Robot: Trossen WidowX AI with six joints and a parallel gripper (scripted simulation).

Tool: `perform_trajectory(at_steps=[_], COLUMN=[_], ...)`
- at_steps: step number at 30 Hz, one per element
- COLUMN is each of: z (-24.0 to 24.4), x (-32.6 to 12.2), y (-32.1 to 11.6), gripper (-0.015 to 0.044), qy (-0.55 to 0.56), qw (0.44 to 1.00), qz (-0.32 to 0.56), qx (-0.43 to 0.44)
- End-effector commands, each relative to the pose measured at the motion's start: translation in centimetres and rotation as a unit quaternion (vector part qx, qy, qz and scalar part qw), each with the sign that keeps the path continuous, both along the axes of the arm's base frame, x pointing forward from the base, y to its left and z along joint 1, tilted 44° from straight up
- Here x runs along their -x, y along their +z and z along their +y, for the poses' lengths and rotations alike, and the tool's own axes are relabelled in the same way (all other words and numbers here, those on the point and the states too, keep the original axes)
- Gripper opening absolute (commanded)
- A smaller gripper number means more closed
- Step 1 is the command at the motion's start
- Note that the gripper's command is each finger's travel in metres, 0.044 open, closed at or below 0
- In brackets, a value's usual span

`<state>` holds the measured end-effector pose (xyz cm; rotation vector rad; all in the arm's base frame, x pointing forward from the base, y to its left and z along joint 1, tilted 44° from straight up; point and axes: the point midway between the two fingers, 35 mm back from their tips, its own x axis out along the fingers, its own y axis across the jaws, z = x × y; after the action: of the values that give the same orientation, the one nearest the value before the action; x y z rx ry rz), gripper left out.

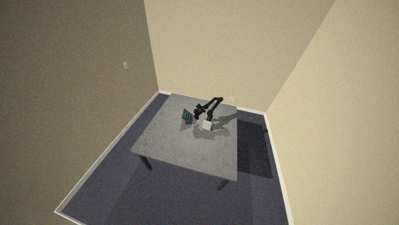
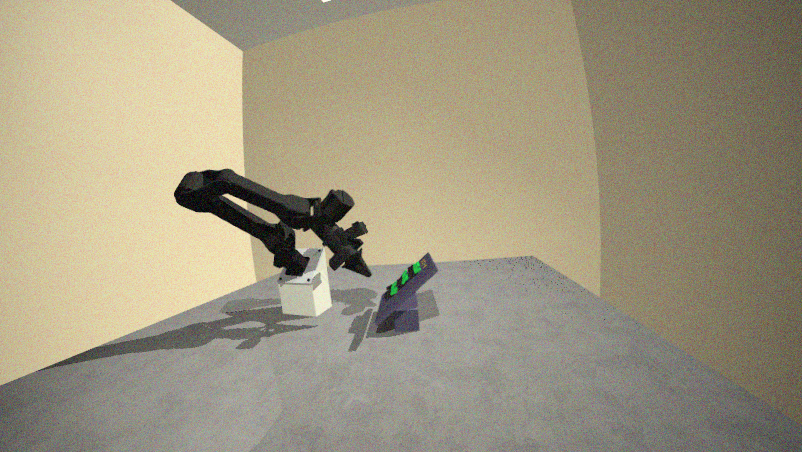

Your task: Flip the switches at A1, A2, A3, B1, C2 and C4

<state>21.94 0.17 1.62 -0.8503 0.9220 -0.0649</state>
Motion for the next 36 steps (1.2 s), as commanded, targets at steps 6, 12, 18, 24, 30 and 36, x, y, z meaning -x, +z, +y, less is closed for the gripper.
perform_trajectory(at_steps=[6,12,18,24,30,36], z=[-2.1,-3.5,-3.6,-4.0,-4.2,-4.5], x=[-1.2,-3.2,-3.3,-3.8,-4.2,-4.7], y=[2.7,0.5,0.4,-0.3,-0.6,-1.2], gripper=[0.0000,0.0000,0.0000,0.0000,0.0000,0.0000], qy=[0.000,0.009,0.009,0.009,0.009,0.009], qw=[1.000,1.000,1.000,1.000,1.000,1.000], qz=[-0.011,-0.020,-0.021,-0.021,-0.021,-0.021], qx=[0.000,-0.003,-0.003,-0.003,-0.003,-0.003])
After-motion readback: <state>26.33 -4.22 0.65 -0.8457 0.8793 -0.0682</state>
